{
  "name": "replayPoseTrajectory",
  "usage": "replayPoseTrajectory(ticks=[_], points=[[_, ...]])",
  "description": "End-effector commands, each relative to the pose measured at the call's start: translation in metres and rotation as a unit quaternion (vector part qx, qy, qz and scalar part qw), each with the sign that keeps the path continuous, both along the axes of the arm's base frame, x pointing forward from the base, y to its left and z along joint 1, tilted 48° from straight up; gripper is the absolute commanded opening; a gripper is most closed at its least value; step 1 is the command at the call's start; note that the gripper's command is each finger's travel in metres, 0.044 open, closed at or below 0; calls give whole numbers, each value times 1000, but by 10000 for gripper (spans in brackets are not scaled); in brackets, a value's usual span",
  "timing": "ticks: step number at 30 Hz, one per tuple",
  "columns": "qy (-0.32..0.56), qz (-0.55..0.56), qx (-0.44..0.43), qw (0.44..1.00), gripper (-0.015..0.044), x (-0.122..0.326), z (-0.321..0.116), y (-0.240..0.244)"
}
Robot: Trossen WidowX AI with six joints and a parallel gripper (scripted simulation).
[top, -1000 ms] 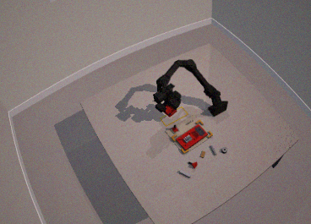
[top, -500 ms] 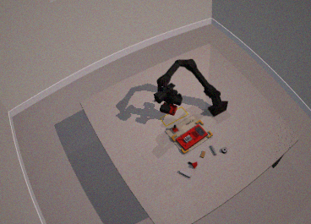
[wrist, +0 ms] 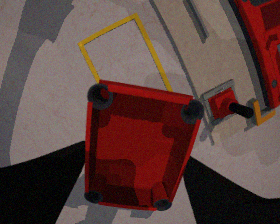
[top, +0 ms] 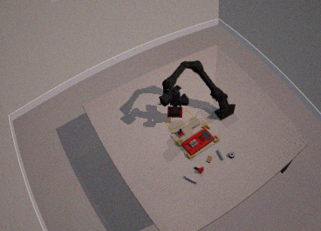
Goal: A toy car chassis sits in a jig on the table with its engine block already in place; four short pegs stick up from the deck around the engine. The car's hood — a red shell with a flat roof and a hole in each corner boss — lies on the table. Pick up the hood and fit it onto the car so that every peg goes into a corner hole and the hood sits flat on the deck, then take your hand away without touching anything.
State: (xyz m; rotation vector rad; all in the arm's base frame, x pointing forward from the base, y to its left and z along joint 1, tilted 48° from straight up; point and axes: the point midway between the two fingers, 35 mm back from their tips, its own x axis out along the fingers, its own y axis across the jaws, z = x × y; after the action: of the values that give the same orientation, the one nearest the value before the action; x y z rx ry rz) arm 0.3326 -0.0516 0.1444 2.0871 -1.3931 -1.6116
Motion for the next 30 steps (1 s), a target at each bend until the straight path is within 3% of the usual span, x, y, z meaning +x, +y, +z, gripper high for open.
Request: replayPoseTrajectory(ticks=[1, 17, 29, 30], points=[[9, 6, 3, 1000, 0, -1, -2, -1], [8, 6, 1, 1000, 0, -2, -50, -53], [8, 6, 1, 1000, 0, -2, -52, -56], [5, 5, 4, 1000, 26, -1, -51, -54]])
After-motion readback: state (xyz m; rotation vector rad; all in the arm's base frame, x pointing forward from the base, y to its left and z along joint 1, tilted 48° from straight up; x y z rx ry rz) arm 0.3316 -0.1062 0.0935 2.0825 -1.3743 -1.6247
